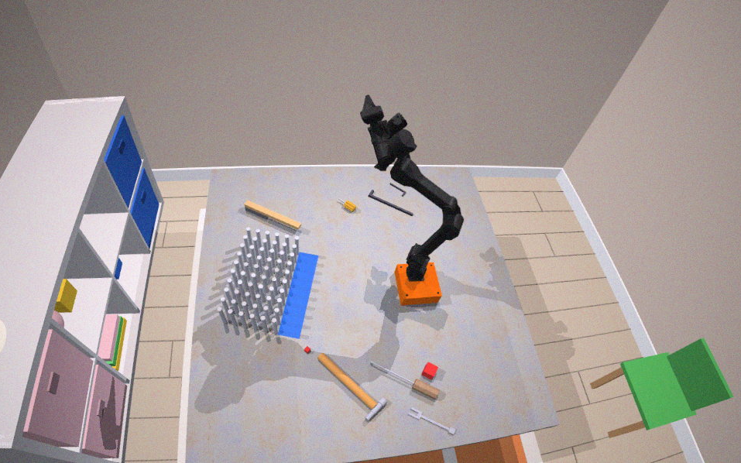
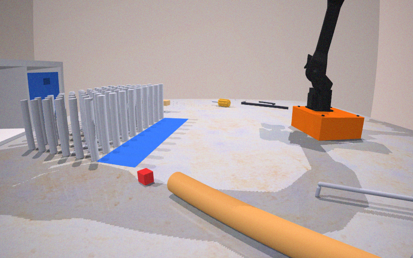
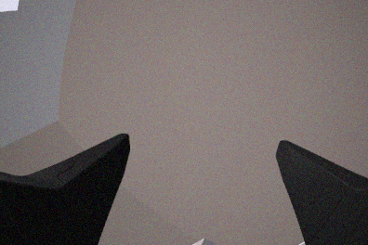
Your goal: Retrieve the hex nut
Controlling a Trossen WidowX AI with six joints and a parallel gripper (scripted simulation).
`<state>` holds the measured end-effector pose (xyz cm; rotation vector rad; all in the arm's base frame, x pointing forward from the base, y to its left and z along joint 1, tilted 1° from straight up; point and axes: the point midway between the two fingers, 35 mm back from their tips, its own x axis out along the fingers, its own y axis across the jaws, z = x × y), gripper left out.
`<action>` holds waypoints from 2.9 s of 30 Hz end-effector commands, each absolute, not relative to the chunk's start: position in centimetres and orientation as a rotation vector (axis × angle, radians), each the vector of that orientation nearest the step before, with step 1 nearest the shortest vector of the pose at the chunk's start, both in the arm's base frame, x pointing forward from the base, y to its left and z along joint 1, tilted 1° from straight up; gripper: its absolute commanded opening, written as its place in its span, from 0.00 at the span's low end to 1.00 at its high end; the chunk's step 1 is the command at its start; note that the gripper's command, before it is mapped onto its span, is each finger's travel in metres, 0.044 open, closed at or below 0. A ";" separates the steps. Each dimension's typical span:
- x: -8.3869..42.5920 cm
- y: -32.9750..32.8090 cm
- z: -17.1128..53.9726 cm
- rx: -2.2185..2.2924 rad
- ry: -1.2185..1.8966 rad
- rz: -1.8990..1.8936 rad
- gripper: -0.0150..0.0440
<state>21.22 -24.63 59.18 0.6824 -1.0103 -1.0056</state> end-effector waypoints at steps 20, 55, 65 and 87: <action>40.5 -14.1 36.1 0.282 -0.167 -0.668 1.00; 38.8 2.3 12.2 -0.204 0.363 -0.093 1.00; 38.8 2.3 12.2 -0.204 0.363 -0.093 1.00; 33.4 26.2 7.0 0.368 1.026 0.121 1.00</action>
